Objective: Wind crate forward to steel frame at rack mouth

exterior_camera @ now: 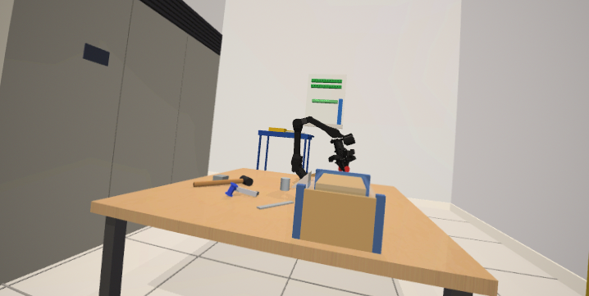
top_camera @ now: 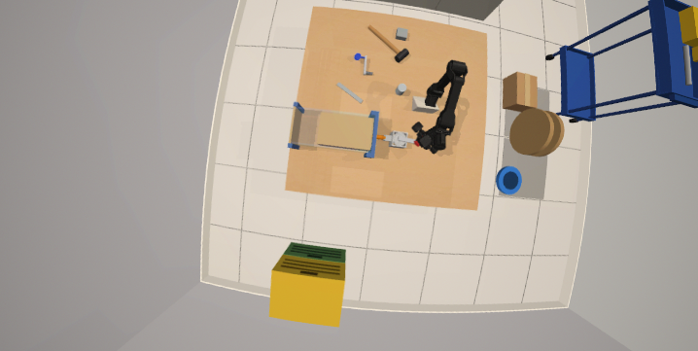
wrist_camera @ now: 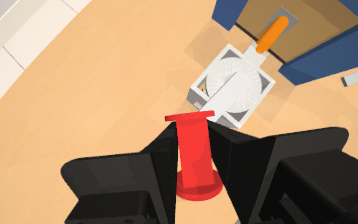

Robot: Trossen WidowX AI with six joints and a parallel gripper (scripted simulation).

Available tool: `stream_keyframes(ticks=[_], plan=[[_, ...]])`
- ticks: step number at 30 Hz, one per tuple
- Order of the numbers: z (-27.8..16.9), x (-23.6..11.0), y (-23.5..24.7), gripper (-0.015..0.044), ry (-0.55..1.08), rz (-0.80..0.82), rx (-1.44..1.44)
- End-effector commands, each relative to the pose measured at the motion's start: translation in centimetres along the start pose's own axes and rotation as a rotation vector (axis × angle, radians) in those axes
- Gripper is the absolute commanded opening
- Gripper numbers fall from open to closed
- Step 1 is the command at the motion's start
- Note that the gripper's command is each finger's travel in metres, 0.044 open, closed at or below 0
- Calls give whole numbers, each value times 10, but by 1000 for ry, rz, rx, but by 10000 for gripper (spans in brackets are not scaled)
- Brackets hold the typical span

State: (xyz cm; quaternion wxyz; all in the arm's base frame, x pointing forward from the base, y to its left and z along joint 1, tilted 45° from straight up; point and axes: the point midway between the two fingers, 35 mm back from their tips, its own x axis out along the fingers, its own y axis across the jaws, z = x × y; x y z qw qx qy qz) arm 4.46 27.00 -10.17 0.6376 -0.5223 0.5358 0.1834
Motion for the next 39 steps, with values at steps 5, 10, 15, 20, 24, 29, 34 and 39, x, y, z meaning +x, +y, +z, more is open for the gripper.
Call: stream_keyframes(ticks=[5,10,15,20,24,29,34,39], plan=[[-13,-2,-8,0,20,-11,-13],[-21,-6,-21,0,21,-12,-13],[-25,-8,-29,0,21,-12,-14],[-16,-8,-20,105,2,9,1],[-16,-8,-20,210,2,9,1],[-16,-8,-20,341,2,9,1],[-16,-8,-20,440,2,9,1],[-7,-23,-19,440,1,10,1]])
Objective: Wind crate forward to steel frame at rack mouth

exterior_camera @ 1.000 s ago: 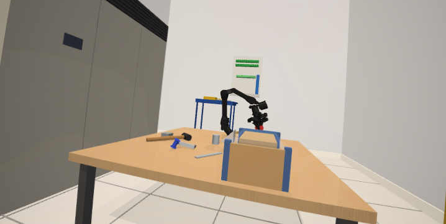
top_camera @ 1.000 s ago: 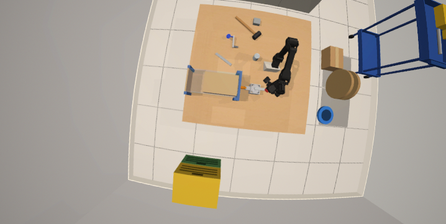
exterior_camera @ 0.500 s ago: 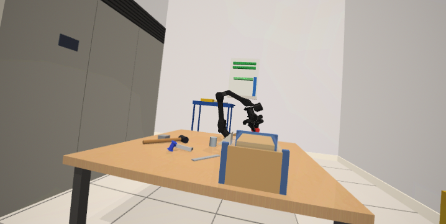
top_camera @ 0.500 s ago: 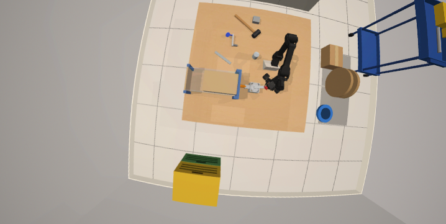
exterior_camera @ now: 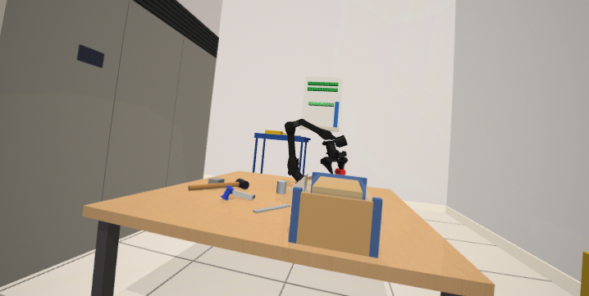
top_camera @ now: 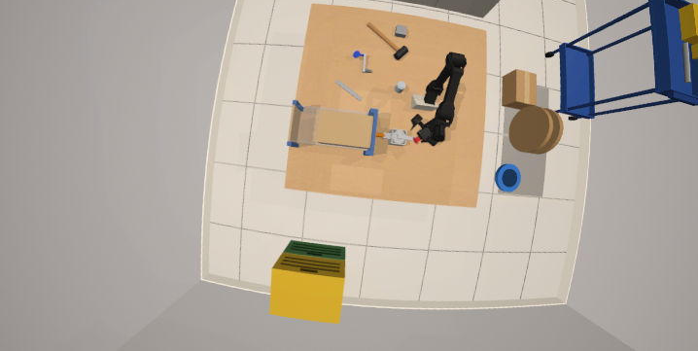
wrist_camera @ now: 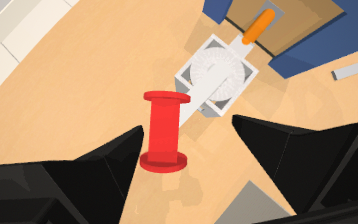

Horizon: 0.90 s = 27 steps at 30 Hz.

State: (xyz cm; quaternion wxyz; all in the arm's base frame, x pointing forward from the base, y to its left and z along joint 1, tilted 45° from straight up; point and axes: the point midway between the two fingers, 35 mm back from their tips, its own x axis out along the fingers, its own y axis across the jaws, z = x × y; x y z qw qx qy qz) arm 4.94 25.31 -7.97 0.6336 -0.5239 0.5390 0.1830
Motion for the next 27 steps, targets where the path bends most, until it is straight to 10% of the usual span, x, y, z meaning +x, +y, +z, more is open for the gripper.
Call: stream_keyframes(ticks=[1,17,27], plan=[[12,-18,2,440,-9,7,6],[15,-112,-11,440,-8,8,6],[72,-92,-27,440,113,-9,8]])
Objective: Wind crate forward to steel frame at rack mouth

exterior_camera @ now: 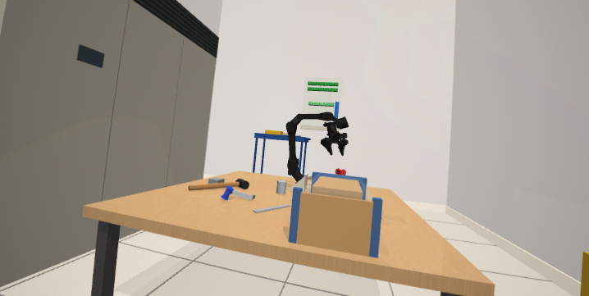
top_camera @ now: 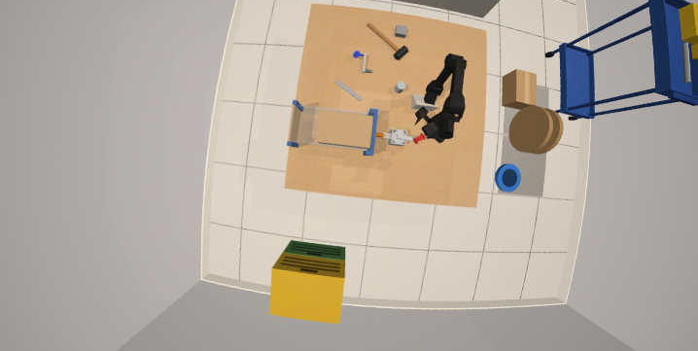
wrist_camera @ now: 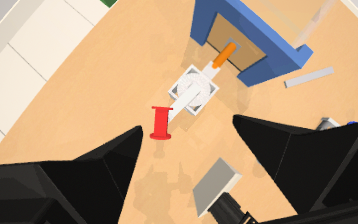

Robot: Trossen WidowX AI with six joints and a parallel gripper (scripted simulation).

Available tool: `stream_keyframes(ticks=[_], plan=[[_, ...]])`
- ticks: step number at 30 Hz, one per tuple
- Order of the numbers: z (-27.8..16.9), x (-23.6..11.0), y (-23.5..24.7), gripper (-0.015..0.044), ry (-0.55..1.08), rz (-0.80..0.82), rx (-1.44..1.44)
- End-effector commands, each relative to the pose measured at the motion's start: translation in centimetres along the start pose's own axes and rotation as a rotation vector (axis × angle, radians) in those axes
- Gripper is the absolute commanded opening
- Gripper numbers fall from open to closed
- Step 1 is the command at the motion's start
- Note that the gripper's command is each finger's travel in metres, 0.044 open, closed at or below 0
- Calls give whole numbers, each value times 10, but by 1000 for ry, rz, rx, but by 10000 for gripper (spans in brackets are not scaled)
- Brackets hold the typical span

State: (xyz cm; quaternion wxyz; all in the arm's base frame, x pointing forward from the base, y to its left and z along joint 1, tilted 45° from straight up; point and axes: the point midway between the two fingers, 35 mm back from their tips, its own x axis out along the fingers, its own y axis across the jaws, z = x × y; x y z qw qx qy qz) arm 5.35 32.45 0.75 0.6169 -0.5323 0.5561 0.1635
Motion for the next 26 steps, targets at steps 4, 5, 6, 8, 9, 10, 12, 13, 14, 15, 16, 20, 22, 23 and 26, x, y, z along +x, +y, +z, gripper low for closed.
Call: stream_keyframes(ticks=[4,5,6,8,9,10,12,13,14,15,16,20,22,23,26], plan=[[51,22,-27,440,135,7,22],[58,27,-31,440,156,9,25],[65,32,-36,440,176,11,23],[75,40,-44,440,211,14,14],[77,42,-46,440,220,15,10],[78,43,-47,440,223,15,9],[78,43,-47,440,223,15,9],[78,43,-47,440,223,15,9],[78,43,-47,440,223,15,9],[78,43,-47,440,223,15,9],[78,43,-47,440,223,15,9],[78,43,-47,440,223,15,9],[78,43,-47,440,223,15,9],[78,43,-47,440,223,15,9],[78,43,-47,440,223,15,9]])
